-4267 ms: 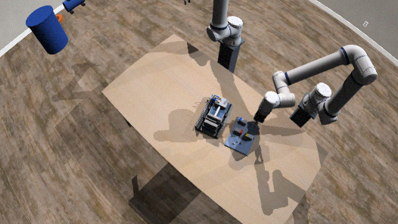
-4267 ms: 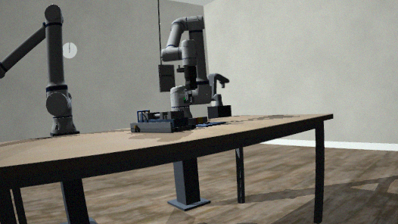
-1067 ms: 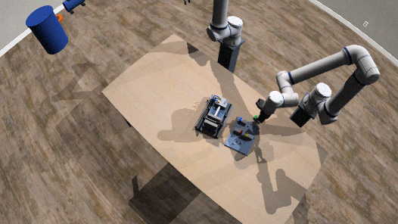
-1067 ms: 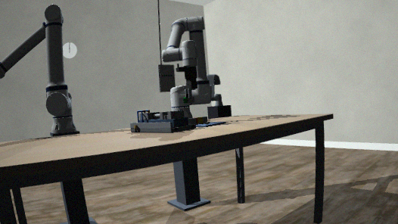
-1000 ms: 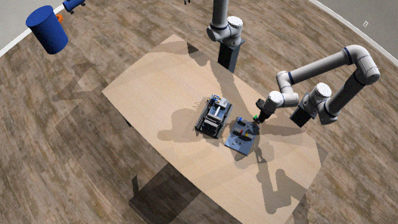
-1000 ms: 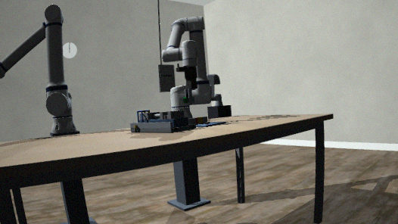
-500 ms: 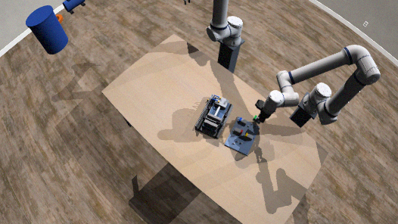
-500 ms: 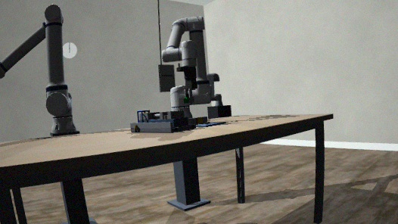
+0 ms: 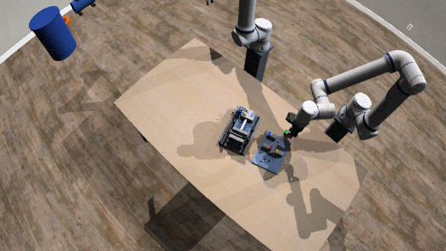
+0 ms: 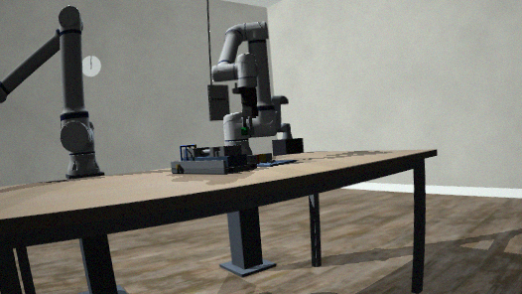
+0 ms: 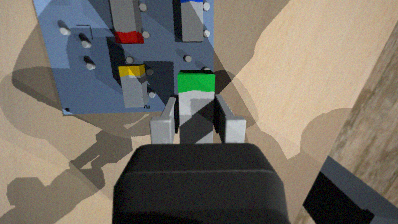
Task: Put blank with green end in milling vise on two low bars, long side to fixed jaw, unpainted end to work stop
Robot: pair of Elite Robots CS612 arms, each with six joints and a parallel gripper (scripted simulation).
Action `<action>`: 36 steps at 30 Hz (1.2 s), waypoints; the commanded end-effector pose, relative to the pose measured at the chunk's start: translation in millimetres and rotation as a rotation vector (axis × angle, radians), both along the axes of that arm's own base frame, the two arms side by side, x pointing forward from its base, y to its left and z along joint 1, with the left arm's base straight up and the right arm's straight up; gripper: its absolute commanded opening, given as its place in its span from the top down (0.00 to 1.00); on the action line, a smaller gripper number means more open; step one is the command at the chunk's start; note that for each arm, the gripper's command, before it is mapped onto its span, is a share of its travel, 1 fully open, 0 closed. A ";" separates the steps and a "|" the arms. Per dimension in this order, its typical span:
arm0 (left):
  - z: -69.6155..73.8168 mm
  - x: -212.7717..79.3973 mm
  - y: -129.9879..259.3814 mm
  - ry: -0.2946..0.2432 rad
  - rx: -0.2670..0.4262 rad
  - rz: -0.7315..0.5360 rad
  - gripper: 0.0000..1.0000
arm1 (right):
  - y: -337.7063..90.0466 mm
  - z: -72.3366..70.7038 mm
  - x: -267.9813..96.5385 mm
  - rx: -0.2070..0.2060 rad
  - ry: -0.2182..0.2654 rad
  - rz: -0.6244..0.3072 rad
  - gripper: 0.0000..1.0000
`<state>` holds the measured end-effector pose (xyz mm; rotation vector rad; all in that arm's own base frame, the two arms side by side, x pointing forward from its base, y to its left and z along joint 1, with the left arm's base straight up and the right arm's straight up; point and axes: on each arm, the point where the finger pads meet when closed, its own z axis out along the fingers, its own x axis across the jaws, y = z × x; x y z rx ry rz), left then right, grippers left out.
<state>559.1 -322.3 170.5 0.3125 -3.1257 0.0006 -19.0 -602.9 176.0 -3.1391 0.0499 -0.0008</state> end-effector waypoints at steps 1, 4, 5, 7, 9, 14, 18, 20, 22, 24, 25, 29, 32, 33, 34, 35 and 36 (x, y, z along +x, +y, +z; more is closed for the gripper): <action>0.9 0.5 -0.5 -0.002 -0.001 0.027 1.00 | -0.8 1.0 -0.2 -0.002 0.001 0.000 0.00; 0.9 0.5 -0.5 -0.002 -0.001 0.045 1.00 | -0.8 1.0 -0.2 -0.002 0.001 0.000 0.00; 0.9 0.5 -0.5 -0.002 -0.001 0.050 1.00 | -0.8 1.0 -0.2 -0.002 0.001 0.000 0.00; 0.9 0.5 -0.5 -0.002 -0.001 0.056 1.00 | -0.8 1.0 -0.2 -0.002 0.001 0.000 0.00; 0.8 2.5 -3.2 -0.002 -0.001 0.056 1.00 | -0.8 1.0 -0.2 -0.002 0.001 0.000 0.00; 0.4 12.3 -16.6 -0.002 -0.001 0.056 1.00 | -0.8 1.0 -0.2 -0.002 0.001 0.000 0.00; 0.1 20.2 -27.4 -0.002 -0.001 0.056 1.00 | -0.8 1.0 -0.2 -0.002 0.001 0.000 0.00; 0.0 24.1 -32.7 -0.002 -0.001 0.056 1.00 | -0.8 1.0 -0.2 -0.002 0.001 0.000 0.00; -0.2 28.1 -38.1 -0.002 -0.001 0.056 1.00 | -0.8 1.0 -0.2 -0.002 0.001 0.000 0.00; -0.2 30.0 -40.8 -0.002 -0.001 0.056 1.00 | -0.8 1.0 -0.2 -0.002 0.001 0.000 0.00; -0.2 30.0 -40.8 -0.002 -0.001 0.056 1.00 | -0.8 1.0 -0.2 -0.002 0.001 0.000 0.00; -0.5 36.9 -50.2 -0.002 -0.001 0.056 1.00 | -0.8 1.0 -0.2 -0.002 0.001 0.000 0.00; -0.7 42.0 -57.3 -0.002 -0.001 0.056 1.00 | -0.8 1.0 -0.2 -0.002 0.001 0.000 0.00; -0.7 43.8 -59.6 -0.002 -0.001 0.056 1.00 | -0.8 1.0 -0.2 -0.002 0.001 0.000 0.00; -0.8 45.5 -62.0 -0.002 -0.001 0.056 1.00 | -0.8 1.0 -0.2 -0.002 0.001 0.000 0.00; -0.9 47.2 -64.3 -0.002 -0.001 0.056 1.00 | -0.8 1.0 -0.2 -0.002 0.001 0.000 0.00; -0.9 48.9 -66.7 -0.002 -0.001 0.056 1.00 | -0.8 1.0 -0.2 -0.002 0.001 0.000 0.00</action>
